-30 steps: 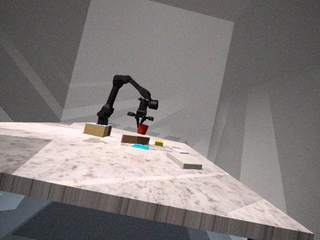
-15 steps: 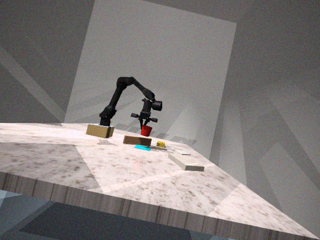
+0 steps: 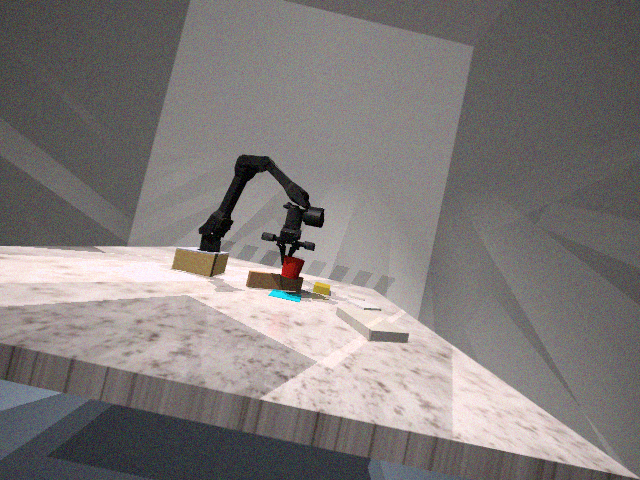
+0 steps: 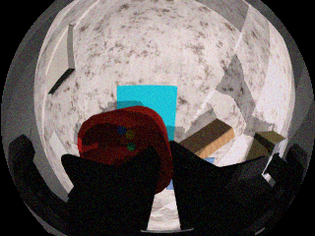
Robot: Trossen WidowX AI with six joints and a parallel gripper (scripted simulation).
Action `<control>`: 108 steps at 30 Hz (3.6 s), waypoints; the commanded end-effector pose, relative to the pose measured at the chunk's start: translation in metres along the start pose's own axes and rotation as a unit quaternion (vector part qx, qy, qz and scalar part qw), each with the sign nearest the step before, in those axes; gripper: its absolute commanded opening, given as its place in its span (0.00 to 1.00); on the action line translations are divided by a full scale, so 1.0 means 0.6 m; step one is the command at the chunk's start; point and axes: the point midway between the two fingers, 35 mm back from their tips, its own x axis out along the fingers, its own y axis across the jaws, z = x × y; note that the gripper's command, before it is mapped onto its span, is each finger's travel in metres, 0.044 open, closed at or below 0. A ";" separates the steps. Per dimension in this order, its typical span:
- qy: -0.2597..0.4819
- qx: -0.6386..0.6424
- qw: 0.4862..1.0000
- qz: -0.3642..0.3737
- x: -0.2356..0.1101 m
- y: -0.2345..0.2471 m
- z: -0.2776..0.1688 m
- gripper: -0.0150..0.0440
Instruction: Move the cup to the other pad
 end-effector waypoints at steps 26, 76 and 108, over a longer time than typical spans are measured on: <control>-0.001 -0.003 1.000 -0.003 0.093 -0.002 0.004 0.25; -0.001 -0.003 1.000 -0.002 0.027 -0.004 0.001 0.47; 0.000 -0.004 1.000 -0.003 -0.069 -0.013 -0.005 1.00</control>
